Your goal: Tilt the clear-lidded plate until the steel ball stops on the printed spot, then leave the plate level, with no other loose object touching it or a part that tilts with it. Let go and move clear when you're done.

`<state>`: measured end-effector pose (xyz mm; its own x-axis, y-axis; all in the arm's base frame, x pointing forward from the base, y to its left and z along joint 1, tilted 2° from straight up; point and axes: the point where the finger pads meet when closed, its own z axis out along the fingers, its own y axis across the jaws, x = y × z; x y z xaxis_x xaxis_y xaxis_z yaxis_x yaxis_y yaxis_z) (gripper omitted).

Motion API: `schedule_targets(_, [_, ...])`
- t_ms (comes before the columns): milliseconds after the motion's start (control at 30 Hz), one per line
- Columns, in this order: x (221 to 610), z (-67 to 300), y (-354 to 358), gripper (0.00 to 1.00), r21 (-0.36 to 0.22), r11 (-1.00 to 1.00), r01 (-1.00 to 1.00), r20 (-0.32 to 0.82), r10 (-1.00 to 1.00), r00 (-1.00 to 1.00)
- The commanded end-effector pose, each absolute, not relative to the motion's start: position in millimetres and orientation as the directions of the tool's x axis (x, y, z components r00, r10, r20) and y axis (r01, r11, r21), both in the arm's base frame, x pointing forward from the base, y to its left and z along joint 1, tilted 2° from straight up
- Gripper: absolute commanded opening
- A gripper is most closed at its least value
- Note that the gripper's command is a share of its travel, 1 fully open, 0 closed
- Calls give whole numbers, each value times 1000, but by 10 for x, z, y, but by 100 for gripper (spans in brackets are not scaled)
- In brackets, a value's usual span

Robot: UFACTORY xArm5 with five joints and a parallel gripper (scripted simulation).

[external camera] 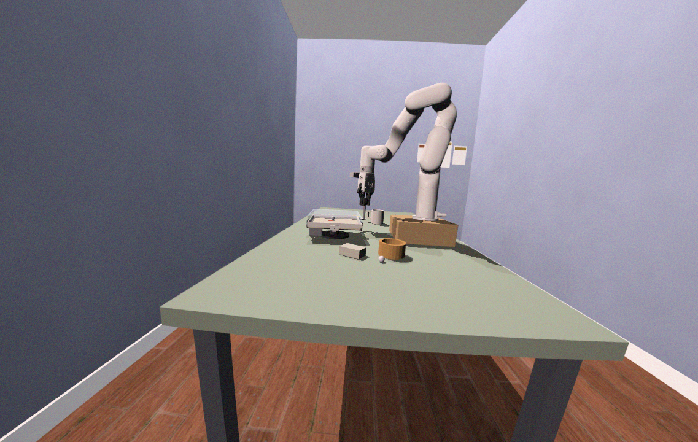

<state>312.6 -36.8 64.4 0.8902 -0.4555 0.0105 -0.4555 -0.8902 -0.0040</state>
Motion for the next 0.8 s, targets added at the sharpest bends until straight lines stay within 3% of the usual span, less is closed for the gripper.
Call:
schedule_targets(0, [3137, 654, -369, 0, -5, -890, -456, 13, -456, 890])
schedule_targets(767, [3142, 650, -374, 0, -5, -888, -460, 13, -460, 888])
